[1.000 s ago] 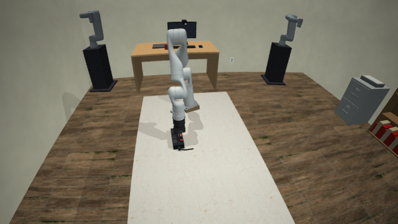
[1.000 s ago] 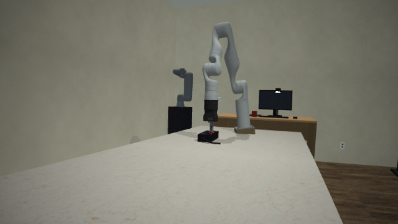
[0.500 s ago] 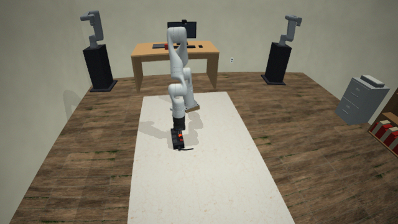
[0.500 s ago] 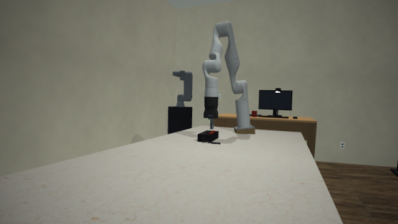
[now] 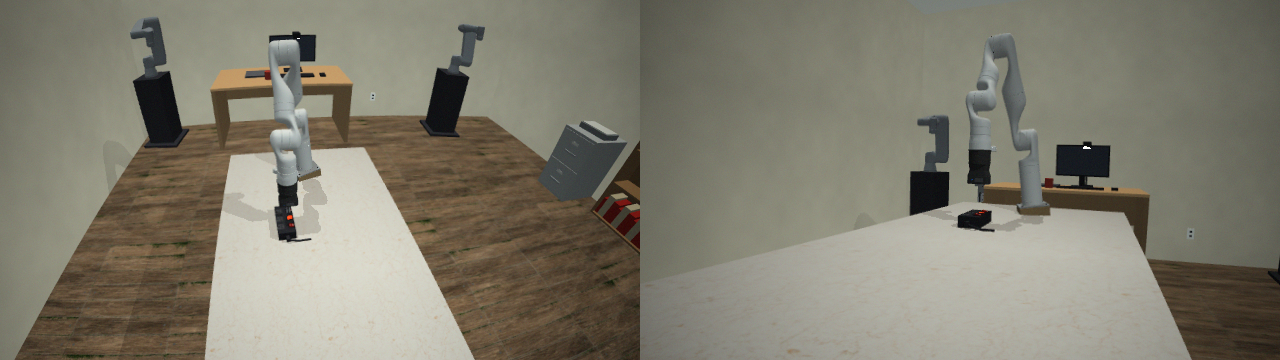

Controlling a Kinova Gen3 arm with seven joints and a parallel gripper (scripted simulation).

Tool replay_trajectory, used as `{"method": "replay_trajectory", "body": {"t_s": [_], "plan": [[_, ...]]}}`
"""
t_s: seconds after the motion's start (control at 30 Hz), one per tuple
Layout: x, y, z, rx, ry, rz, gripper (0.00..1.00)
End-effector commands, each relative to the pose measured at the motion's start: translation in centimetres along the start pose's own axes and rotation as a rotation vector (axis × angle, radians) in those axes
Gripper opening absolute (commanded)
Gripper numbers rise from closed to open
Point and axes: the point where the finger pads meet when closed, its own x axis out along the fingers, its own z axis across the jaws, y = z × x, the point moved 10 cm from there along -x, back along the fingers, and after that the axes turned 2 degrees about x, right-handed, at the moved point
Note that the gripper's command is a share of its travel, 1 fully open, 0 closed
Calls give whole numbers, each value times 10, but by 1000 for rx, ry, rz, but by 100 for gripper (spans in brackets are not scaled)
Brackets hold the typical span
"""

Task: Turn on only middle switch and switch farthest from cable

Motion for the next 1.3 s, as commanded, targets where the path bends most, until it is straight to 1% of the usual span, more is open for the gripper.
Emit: {"method": "replay_trajectory", "body": {"t_s": [0.0,0.4,0.47,0.53,0.63,0.7,1.27], "plan": [[-1,0,0,0,0,-3,0],[-1,0,0,0,0,-3,0],[-4,9,0,0,0,-3,0],[-4,9,0,0,0,-3,0],[-11,36,-1,0,-1,-2,0],[-13,45,-1,0,-2,-2,0],[-13,45,-1,0,-2,-2,0]]}}
